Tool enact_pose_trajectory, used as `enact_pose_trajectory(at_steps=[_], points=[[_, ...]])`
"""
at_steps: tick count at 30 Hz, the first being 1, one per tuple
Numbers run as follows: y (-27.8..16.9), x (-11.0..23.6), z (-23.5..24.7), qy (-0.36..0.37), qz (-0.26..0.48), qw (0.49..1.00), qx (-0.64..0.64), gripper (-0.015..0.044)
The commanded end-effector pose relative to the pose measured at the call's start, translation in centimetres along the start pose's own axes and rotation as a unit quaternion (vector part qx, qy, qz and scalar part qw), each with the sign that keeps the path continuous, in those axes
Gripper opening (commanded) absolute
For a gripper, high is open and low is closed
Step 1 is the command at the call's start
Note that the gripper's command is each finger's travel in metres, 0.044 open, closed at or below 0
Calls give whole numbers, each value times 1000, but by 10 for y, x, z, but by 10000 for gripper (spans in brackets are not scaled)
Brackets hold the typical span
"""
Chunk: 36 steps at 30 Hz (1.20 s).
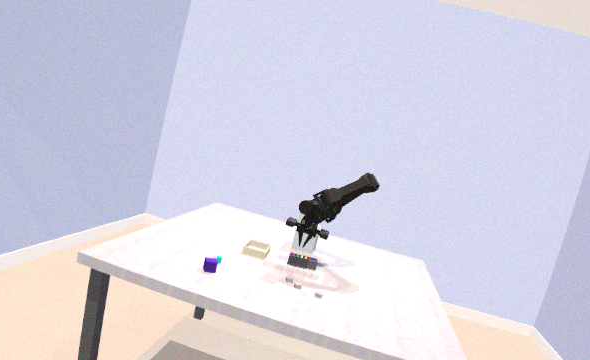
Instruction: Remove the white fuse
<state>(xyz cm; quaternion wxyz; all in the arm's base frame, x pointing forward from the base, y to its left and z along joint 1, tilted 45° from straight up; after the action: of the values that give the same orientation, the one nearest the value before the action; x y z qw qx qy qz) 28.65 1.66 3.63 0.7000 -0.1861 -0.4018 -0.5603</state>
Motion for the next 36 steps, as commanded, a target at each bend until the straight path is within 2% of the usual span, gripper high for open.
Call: enact_pose_trajectory(at_steps=[1,36], points=[[-7,-7,4,43,-17,998,50,65],[-4,-32,9,43,-18,998,50,65]])
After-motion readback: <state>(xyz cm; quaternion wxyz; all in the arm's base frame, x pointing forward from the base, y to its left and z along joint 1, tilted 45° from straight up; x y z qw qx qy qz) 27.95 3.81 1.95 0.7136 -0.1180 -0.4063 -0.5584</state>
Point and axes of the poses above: the point midway between the two fingers, 35 mm back from their tips, its own x axis back along the fingers, its own z axis across the jaws, y = z × x, the point moved 6 cm from there along x, back along the fingers, and after that the axes turned 13 degrees about x, right-handed, at the moved point
